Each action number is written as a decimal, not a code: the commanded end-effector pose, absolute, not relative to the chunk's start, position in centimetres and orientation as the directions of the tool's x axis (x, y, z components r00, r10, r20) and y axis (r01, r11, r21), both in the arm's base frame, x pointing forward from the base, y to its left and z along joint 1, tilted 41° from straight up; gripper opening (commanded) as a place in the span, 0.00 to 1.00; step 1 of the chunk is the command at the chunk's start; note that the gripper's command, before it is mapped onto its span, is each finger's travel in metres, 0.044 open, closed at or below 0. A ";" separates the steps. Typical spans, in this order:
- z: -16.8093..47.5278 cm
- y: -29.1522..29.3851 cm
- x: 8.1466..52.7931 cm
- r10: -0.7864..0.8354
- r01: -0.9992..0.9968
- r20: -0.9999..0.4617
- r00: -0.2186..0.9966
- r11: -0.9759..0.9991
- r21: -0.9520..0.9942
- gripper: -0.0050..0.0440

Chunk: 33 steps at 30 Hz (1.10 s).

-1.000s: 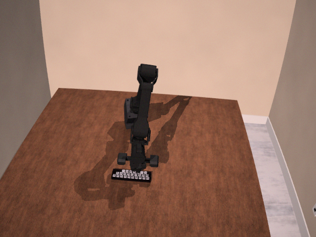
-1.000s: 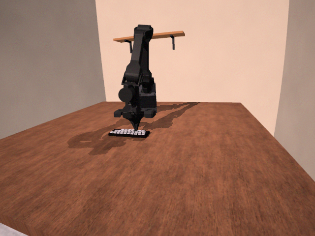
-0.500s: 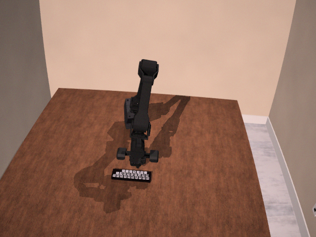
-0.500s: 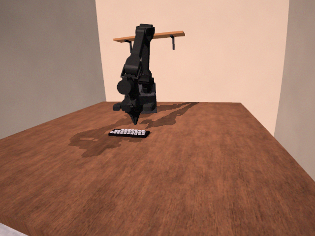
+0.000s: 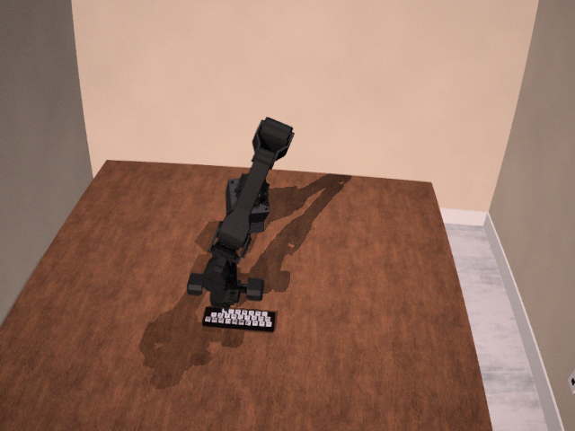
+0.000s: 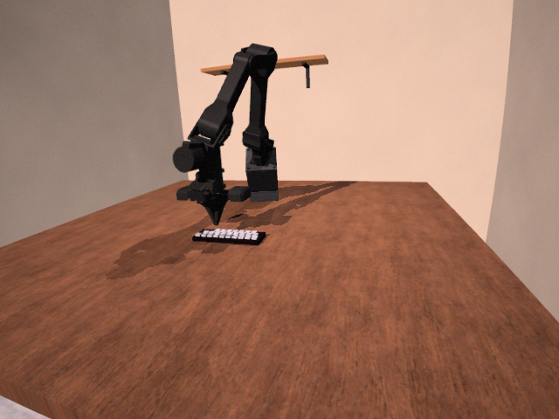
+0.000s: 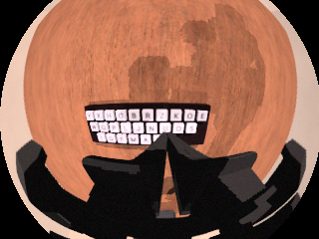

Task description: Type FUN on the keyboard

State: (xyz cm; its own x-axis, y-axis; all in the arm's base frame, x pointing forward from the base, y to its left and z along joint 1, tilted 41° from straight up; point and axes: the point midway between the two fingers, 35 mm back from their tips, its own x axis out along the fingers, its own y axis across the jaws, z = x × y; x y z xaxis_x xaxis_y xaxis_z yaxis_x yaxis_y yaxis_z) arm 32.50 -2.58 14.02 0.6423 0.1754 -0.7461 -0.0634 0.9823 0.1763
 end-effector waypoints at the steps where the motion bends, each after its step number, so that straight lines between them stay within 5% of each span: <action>1: 13.5 -2.4 32.8 0.181 -0.069 -0.750 0.636 0.982 0.179 0.10; 33: 12.1 -2.1 33.9 0.181 -0.069 -0.750 0.636 0.982 0.179 0.10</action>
